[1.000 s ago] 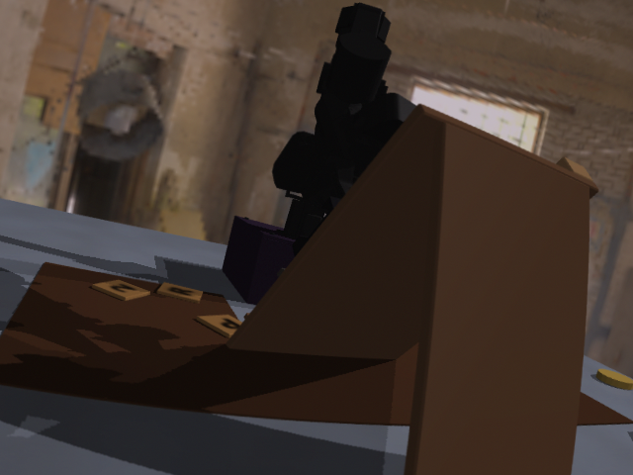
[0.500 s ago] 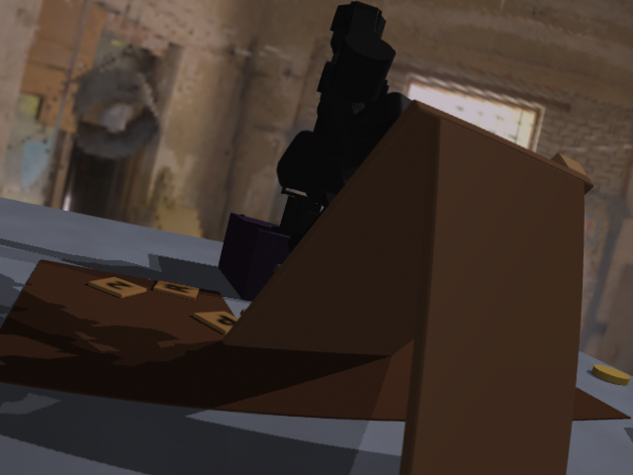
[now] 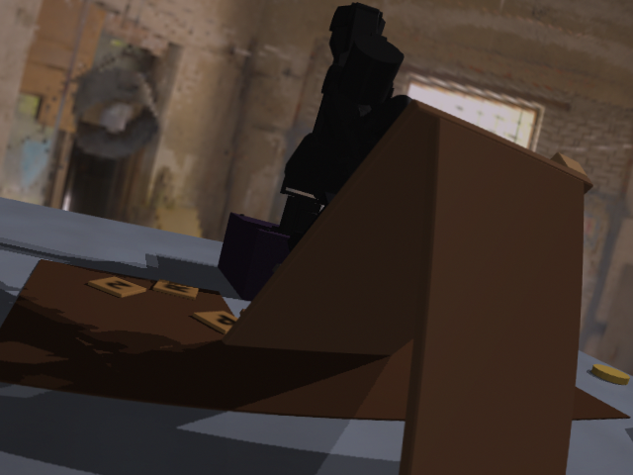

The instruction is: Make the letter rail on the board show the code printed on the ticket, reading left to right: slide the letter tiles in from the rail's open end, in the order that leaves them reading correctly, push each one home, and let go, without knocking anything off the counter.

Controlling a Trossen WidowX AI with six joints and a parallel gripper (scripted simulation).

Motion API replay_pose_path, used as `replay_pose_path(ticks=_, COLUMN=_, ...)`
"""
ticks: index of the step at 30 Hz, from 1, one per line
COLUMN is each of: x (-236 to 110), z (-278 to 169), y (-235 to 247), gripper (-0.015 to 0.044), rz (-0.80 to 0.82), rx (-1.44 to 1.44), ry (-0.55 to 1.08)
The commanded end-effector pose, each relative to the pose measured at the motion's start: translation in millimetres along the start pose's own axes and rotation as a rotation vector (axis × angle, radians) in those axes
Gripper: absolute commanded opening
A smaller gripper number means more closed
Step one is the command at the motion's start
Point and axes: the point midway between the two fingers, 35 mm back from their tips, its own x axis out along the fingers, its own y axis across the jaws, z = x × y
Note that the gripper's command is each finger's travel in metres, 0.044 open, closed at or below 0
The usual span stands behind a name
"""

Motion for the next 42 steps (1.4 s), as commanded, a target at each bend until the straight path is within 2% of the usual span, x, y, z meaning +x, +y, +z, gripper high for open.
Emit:
replay_pose_path(ticks=1, x=-0.7, z=0.7, y=2.1, gripper=0.0000, rz=-0.005, rx=0.004, ry=-0.003)
replay_pose_path(ticks=42, x=-0.3, z=1.0, y=27.0, gripper=0.0000, rz=-0.003, rx=0.006, ry=-0.004)
